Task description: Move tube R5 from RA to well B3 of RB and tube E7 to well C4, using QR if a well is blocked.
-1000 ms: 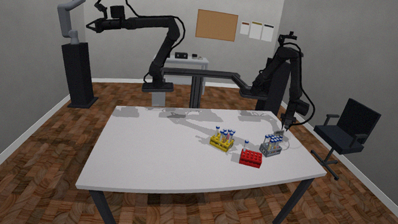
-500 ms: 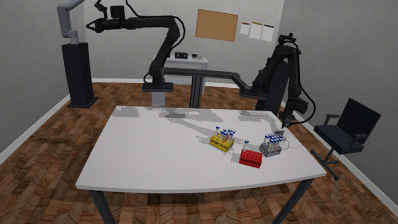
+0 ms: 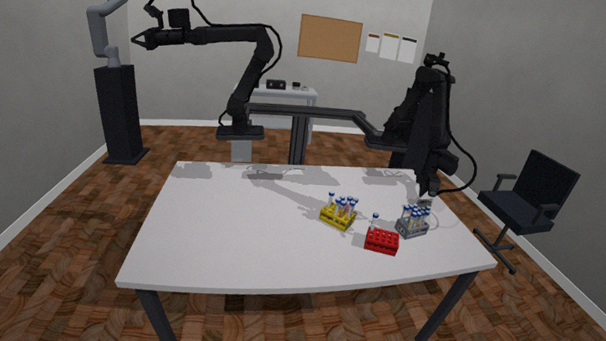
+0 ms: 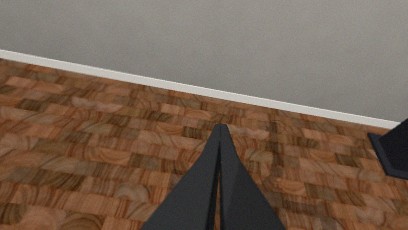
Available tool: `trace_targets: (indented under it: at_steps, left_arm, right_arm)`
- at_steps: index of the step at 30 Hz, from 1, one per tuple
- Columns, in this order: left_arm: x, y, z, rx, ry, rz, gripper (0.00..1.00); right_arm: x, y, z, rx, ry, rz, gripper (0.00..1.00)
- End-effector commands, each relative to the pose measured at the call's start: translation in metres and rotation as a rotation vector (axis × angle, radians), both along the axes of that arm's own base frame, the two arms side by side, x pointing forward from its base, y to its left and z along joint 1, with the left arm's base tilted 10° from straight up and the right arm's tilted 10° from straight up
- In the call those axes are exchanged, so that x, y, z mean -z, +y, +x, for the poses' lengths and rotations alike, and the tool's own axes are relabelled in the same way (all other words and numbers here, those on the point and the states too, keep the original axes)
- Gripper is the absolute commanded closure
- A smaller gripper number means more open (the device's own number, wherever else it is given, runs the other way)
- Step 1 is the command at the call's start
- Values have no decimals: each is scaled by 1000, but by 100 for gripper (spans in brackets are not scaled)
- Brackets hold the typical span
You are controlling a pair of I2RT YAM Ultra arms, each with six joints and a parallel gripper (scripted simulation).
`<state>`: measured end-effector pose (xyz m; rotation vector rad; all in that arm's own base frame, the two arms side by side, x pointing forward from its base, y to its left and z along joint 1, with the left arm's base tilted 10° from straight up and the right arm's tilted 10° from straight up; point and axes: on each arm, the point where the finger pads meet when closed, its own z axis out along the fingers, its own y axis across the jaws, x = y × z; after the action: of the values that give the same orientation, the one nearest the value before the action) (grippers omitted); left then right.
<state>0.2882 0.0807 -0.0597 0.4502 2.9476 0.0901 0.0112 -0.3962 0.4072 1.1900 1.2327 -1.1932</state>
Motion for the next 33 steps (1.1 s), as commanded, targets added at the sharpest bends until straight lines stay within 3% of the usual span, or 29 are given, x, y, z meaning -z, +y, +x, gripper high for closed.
trace_targets:
  at_steps: [1,33]
  left_arm:
    - [-3,-9,2,-51,-28,8,100]
    - [17,-101,0,-50,-12,5,100]
  right_arm:
    - [-25,12,-8,22,-10,-50,100]
    - [-25,12,-8,22,-10,-50,100]
